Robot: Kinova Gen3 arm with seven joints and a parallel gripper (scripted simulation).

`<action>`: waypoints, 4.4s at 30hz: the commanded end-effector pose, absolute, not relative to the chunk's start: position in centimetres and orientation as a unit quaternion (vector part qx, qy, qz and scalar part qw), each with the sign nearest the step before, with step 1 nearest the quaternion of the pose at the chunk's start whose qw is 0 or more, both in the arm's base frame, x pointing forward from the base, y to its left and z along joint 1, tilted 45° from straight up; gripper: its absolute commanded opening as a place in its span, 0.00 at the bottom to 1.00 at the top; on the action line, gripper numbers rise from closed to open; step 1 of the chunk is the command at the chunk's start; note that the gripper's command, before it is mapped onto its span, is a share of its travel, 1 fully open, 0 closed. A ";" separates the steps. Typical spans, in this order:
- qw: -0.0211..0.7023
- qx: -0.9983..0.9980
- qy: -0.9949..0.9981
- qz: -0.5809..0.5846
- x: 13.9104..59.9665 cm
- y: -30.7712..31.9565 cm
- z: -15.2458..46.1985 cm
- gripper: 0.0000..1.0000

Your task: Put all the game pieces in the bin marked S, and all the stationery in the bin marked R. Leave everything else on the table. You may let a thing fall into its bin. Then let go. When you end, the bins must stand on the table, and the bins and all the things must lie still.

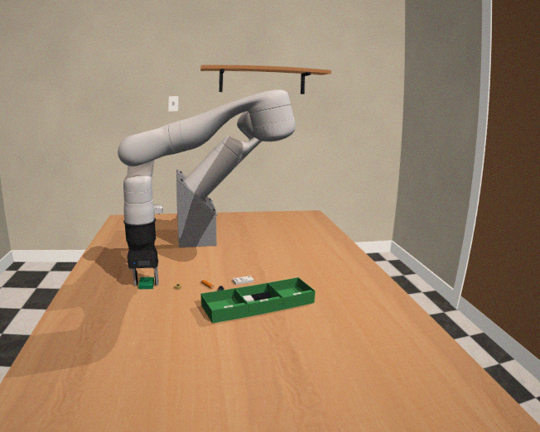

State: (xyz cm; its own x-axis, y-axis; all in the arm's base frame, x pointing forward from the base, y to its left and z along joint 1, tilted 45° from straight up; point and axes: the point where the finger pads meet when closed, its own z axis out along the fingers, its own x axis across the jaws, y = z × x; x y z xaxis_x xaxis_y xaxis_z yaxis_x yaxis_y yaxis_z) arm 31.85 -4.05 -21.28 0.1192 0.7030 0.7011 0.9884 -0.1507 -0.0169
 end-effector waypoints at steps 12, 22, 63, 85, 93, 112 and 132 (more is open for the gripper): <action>0.252 -0.704 -0.601 -0.282 31.9 -4.1 -21.2 0.70; 0.252 -0.704 -0.601 -0.282 31.9 -4.1 -21.2 0.70; 0.252 -0.704 -0.601 -0.282 31.3 -8.3 -17.0 0.70; 0.252 -0.704 -0.601 -0.282 35.5 -3.3 -12.6 0.70; 0.252 -0.704 -0.601 -0.282 37.4 -1.2 -10.3 0.70; 0.252 -0.704 -0.600 -0.283 42.7 4.6 -3.9 0.70; 0.218 -0.630 -0.678 -0.310 47.1 9.6 1.5 0.70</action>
State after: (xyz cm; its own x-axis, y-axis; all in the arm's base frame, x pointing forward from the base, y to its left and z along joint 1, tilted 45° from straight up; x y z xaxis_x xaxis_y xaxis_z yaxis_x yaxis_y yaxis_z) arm 46.76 9.12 0.91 -0.0948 0.7199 0.6875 0.9911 0.0032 0.1333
